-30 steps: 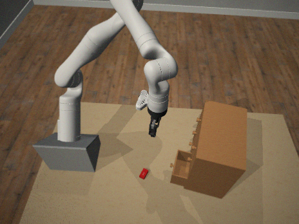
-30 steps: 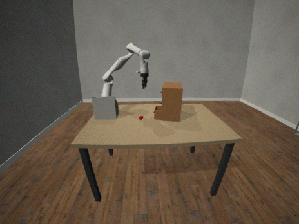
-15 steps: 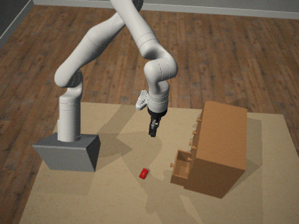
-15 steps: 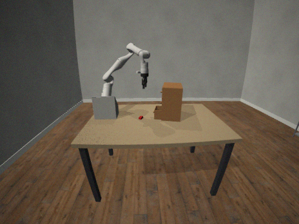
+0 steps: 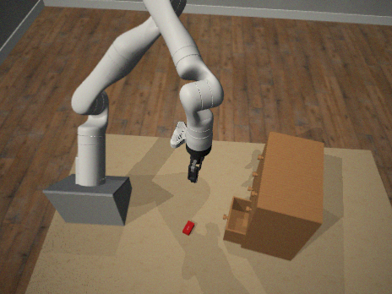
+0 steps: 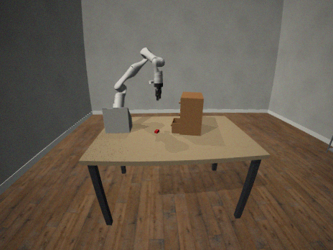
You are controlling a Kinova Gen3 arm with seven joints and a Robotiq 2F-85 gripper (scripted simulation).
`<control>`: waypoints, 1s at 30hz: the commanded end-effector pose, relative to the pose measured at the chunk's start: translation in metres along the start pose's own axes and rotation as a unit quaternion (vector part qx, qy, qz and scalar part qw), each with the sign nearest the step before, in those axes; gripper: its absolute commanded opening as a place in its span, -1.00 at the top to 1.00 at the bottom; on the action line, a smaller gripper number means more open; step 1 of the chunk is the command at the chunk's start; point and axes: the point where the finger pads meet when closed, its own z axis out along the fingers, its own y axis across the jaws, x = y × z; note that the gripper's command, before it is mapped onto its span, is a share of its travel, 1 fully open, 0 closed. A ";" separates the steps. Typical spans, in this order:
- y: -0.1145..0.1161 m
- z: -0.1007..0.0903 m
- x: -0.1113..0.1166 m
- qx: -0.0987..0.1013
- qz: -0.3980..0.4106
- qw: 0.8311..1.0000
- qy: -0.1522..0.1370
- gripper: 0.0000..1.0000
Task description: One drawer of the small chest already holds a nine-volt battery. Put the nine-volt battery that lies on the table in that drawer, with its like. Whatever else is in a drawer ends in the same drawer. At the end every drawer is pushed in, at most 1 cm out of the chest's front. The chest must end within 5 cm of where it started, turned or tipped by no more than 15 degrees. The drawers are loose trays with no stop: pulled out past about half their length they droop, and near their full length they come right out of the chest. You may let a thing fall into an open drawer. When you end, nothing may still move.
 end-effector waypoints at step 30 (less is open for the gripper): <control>-0.027 0.040 0.089 -0.003 0.006 1.000 -0.004 -1.00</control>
